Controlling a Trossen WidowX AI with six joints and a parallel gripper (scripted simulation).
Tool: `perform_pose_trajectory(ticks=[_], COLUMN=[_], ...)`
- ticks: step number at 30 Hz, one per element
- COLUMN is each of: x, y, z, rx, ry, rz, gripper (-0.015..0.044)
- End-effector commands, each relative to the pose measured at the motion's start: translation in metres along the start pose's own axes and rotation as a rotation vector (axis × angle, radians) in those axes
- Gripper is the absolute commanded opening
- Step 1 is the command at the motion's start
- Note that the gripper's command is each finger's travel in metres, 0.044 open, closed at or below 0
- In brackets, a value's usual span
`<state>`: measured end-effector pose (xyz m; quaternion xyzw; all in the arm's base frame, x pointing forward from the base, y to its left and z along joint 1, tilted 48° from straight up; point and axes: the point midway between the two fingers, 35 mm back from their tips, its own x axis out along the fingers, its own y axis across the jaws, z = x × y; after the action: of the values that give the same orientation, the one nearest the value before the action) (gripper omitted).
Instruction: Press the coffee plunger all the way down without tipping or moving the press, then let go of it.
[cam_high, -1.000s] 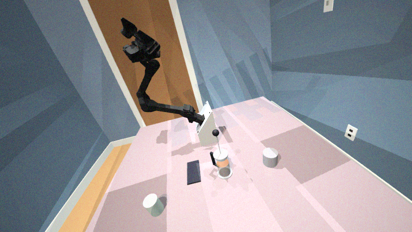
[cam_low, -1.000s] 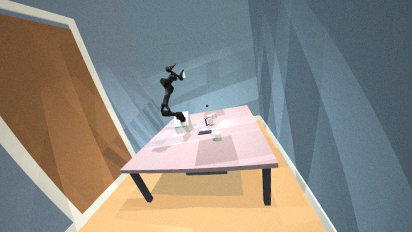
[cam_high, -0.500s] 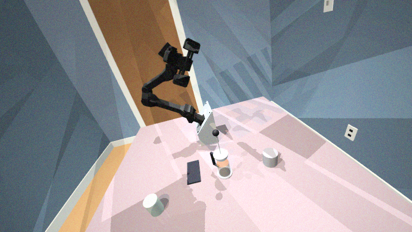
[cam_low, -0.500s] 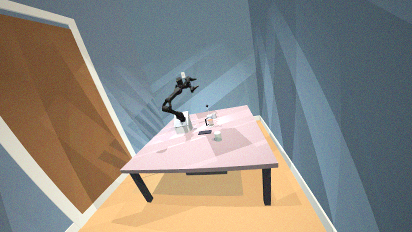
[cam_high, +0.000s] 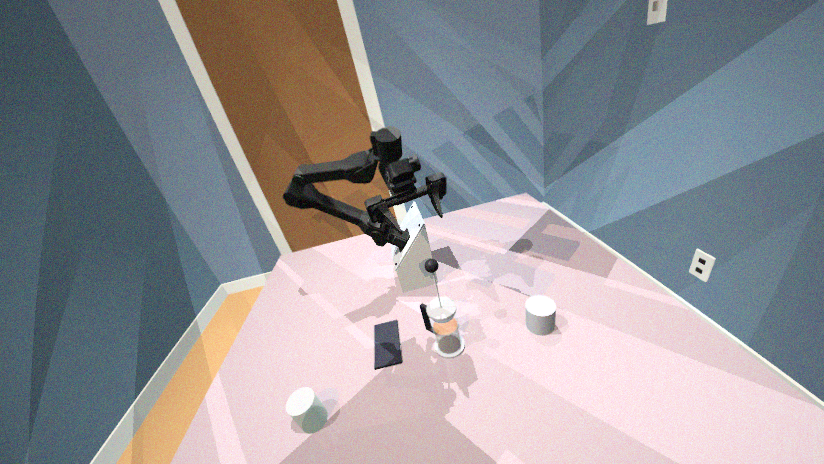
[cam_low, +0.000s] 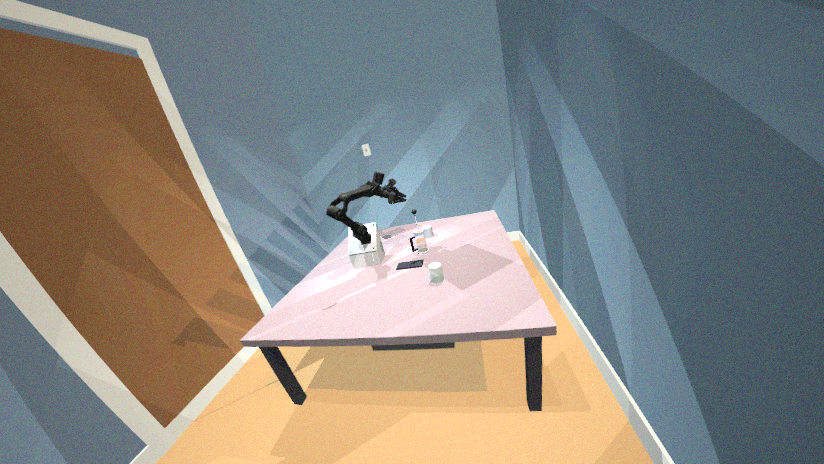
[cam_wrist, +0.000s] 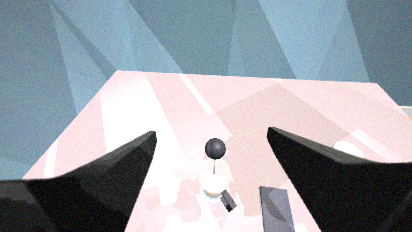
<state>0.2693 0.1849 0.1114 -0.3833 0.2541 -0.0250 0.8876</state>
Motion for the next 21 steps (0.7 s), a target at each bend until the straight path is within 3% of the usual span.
perform_pose_trajectory(ticks=[1,6,21], x=[0.013,0.029,0.045], y=[-0.002,-0.006,-0.007], z=[-0.024,-0.057,-0.057], rx=[-0.051,-0.044,-0.037], ry=[0.027,0.025,0.028], rz=[-0.02,-0.036,-0.041], gripper=[0.044,0.044,0.044])
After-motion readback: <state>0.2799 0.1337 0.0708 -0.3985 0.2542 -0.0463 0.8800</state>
